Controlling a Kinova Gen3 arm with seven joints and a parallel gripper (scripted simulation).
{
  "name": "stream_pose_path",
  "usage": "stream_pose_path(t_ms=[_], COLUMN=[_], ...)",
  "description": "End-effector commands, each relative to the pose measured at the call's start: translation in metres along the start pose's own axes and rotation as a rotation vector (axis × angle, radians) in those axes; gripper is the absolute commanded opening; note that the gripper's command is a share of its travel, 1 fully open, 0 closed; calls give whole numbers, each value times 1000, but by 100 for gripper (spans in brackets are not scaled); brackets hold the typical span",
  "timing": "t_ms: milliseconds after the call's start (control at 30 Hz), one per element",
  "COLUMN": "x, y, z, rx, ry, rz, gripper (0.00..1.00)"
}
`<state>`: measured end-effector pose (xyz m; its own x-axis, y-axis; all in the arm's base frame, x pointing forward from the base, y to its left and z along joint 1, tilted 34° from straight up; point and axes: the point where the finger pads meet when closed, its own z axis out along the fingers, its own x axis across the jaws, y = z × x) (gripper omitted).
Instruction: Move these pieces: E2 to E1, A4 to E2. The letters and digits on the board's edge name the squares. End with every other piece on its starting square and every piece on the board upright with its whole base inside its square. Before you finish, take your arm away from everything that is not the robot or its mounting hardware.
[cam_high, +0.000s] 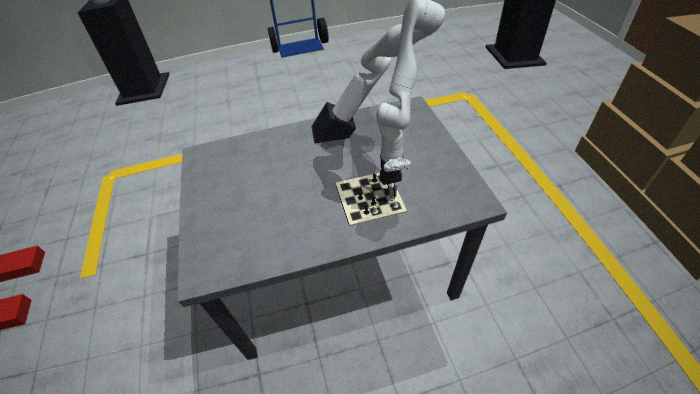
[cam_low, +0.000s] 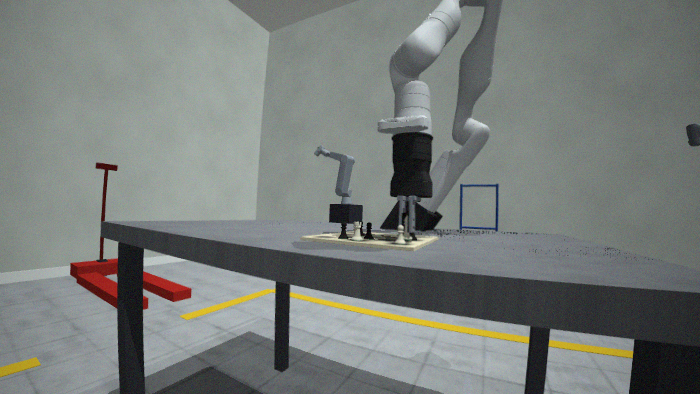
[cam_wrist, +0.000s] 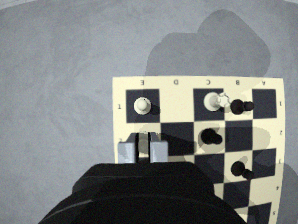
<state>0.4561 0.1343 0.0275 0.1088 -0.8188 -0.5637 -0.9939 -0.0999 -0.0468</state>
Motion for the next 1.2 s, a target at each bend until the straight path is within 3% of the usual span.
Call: stream_pose_path(t_ms=[0, 1167], x=[0, 0], y=[-1, -1], z=[-1, 3], rx=[2, 2], ry=[1, 1], rz=[0, 0], gripper=[0, 0])
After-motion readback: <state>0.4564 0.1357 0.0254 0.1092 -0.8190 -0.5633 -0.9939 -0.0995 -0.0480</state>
